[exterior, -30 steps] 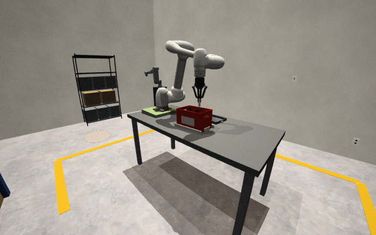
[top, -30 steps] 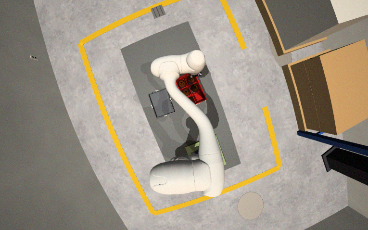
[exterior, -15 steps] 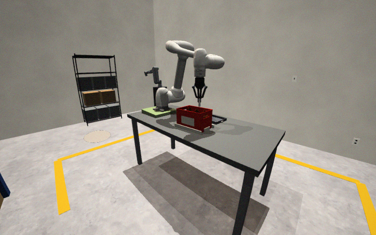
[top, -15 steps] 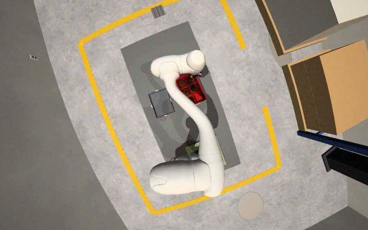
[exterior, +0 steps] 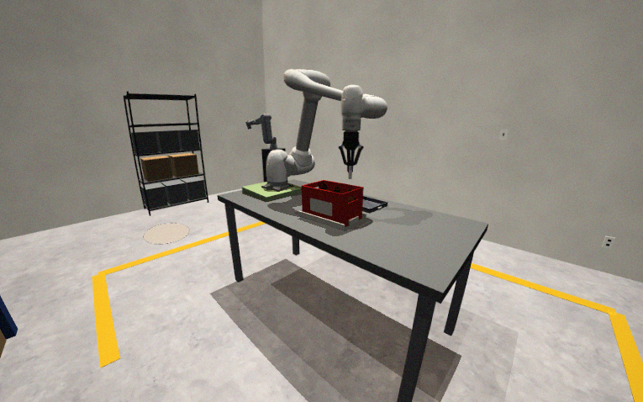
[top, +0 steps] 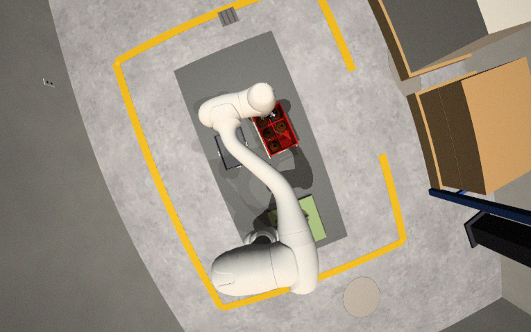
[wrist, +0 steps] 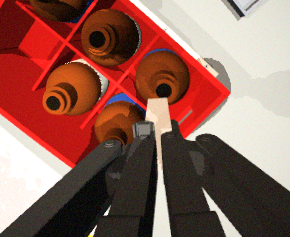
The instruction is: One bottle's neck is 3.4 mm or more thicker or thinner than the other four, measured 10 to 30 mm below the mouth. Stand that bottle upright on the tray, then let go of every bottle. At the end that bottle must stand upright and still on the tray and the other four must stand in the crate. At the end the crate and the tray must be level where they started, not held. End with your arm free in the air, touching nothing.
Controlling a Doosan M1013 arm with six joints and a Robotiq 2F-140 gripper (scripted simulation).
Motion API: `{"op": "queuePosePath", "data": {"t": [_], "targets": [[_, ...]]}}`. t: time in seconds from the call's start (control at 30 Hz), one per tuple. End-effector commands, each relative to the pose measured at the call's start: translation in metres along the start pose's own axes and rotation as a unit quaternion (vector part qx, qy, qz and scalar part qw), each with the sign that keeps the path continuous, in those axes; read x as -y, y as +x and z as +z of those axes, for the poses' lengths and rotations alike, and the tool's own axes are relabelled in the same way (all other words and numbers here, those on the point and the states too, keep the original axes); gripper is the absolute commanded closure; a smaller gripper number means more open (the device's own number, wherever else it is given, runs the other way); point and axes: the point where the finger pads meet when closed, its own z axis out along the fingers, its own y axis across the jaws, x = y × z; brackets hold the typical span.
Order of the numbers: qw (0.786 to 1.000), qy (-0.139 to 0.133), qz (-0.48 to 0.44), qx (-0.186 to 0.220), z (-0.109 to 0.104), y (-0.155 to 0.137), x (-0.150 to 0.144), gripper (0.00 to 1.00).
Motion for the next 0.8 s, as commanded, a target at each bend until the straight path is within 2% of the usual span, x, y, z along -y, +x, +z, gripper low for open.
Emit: {"op": "queuePosePath", "data": {"t": [0.0, 0.13, 0.17, 0.77], "targets": [[1.000, -0.001, 0.001, 0.005, -0.0024, 0.0057, -0.0060, 1.00], [1.000, -0.001, 0.001, 0.005, -0.0024, 0.0057, -0.0060, 1.00], [1.000, -0.001, 0.001, 0.005, -0.0024, 0.0057, -0.0060, 0.62], [1.000, -0.001, 0.001, 0.005, -0.0024, 0.0057, -0.0060, 0.62]]}}
